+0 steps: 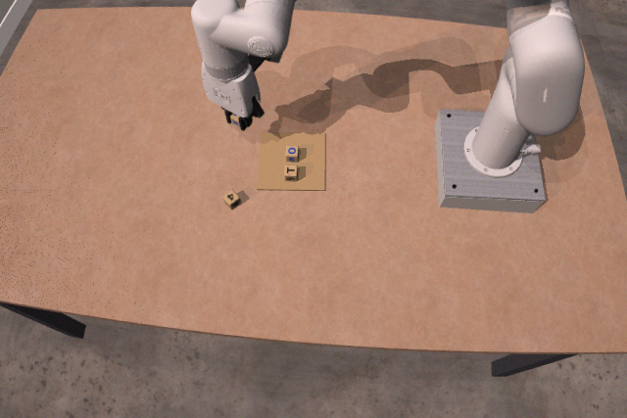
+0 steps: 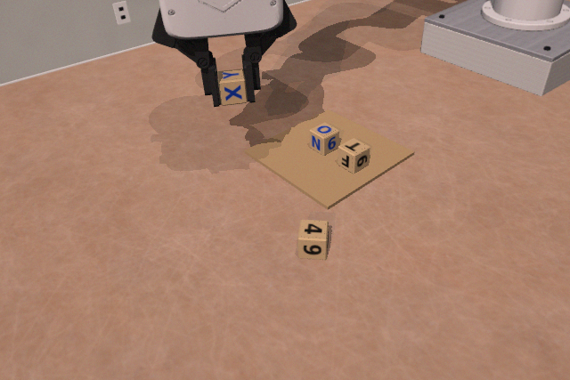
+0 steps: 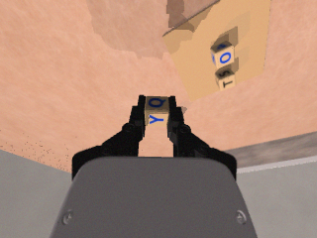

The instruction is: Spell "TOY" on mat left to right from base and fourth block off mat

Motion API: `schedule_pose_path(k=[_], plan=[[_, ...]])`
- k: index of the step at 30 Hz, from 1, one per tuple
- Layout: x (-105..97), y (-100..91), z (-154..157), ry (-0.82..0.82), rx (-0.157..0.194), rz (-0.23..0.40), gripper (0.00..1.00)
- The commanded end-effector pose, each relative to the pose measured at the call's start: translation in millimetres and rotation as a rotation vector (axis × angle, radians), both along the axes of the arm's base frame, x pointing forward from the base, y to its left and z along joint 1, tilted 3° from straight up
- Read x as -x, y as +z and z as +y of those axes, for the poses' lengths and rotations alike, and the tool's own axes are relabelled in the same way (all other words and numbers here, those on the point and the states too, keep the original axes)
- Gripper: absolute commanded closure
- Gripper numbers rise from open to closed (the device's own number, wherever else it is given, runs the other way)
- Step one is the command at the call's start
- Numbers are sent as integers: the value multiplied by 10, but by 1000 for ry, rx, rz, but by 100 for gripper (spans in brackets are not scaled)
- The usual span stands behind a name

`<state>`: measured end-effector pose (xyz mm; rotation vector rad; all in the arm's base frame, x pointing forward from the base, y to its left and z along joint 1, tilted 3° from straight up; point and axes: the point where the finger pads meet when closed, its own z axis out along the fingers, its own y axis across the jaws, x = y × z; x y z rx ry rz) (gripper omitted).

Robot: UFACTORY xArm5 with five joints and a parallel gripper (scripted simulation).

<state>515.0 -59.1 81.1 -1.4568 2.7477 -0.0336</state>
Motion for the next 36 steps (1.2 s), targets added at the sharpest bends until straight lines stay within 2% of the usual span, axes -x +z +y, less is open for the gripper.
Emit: schedule_pose_path(k=[1, 4, 7, 9, 11, 17, 36], plan=[[12, 24, -4, 15, 1, -5, 79], [271, 44, -22, 155, 7, -4, 79], [306, 45, -24, 173, 8, -4, 79], [525, 49, -34, 287, 13, -3, 79], [595, 48, -36, 323, 14, -3, 79], [987, 25, -41, 520, 23, -2, 79], [1021, 1, -38, 538, 24, -1, 79]])
